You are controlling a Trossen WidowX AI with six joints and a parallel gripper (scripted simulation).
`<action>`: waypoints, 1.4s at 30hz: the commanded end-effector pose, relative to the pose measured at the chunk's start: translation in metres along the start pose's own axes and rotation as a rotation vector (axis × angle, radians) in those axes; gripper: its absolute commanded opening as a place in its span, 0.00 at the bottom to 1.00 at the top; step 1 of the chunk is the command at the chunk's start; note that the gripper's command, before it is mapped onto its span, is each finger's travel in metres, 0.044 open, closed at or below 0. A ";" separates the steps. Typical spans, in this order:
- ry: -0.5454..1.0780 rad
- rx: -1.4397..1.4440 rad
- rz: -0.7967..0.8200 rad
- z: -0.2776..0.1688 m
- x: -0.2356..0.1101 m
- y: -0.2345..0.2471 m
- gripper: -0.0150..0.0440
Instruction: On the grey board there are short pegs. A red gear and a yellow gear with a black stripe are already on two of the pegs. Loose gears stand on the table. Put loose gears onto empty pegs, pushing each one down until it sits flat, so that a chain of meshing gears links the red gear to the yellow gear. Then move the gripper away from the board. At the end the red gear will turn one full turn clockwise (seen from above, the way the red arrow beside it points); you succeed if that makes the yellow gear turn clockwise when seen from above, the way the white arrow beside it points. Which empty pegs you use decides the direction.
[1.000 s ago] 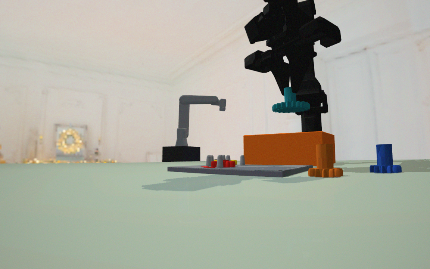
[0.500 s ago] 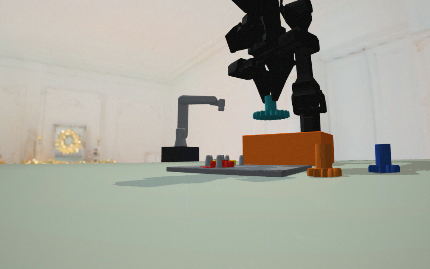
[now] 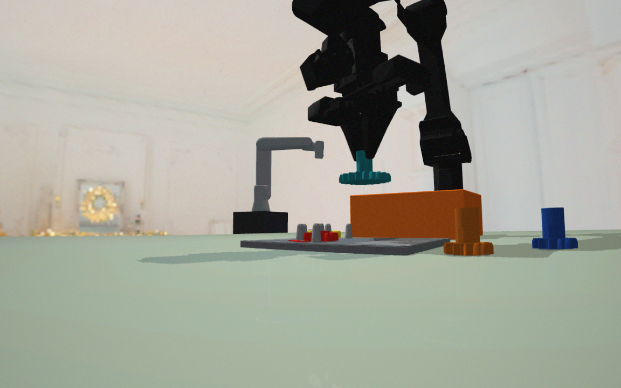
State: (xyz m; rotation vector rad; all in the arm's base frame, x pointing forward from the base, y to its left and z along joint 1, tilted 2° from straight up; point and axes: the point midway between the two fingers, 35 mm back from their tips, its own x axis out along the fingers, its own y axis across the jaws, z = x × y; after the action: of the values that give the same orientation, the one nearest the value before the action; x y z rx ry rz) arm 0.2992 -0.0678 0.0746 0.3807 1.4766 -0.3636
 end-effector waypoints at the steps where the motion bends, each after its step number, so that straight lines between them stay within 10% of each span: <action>1: 0.008 -0.005 0.003 0.004 0.006 -0.007 0.25; 42: -0.002 -0.009 0.001 0.024 0.020 -0.050 0.25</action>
State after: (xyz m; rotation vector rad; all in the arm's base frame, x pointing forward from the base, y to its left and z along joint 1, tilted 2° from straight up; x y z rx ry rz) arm 0.2982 -0.1240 0.0557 0.3729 1.4721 -0.3649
